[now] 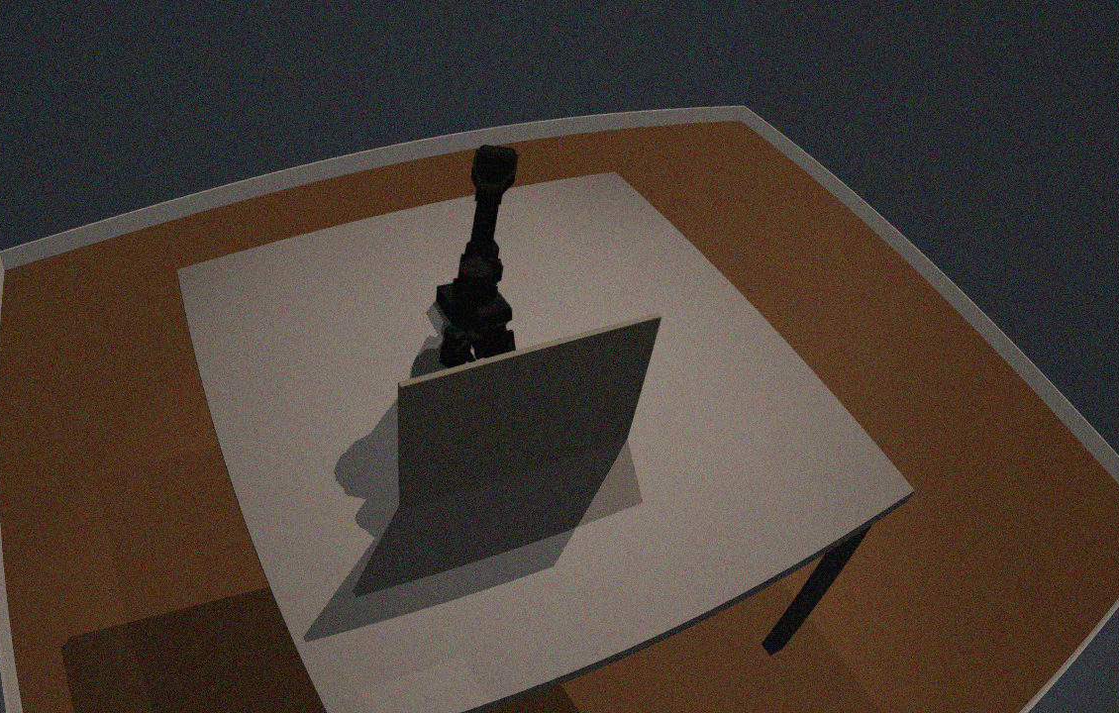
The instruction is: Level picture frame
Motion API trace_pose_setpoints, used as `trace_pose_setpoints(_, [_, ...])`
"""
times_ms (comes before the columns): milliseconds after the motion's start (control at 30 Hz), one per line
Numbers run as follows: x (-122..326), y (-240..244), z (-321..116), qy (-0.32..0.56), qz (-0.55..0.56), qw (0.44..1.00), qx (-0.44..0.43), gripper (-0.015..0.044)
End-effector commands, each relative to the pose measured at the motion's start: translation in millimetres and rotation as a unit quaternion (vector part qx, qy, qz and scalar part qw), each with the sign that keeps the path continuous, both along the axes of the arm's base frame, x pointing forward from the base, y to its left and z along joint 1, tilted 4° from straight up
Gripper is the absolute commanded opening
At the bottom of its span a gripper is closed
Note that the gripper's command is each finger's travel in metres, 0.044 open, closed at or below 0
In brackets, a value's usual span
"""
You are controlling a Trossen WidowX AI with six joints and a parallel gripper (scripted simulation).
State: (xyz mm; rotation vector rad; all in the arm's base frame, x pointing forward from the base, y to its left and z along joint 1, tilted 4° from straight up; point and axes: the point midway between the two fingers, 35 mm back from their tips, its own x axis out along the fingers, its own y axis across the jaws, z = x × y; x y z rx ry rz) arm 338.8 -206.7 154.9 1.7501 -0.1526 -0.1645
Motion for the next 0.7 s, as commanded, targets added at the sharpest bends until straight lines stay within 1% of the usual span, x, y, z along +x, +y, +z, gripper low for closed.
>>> trace_pose_setpoints(0, [0.0,-0.5,0.0,0.0,-0.002,1.0,0.002,0.0])
trace_pose_setpoints(667, [0.0,-1.1,6.1,0.0,-0.002,1.0,0.002,0.0])
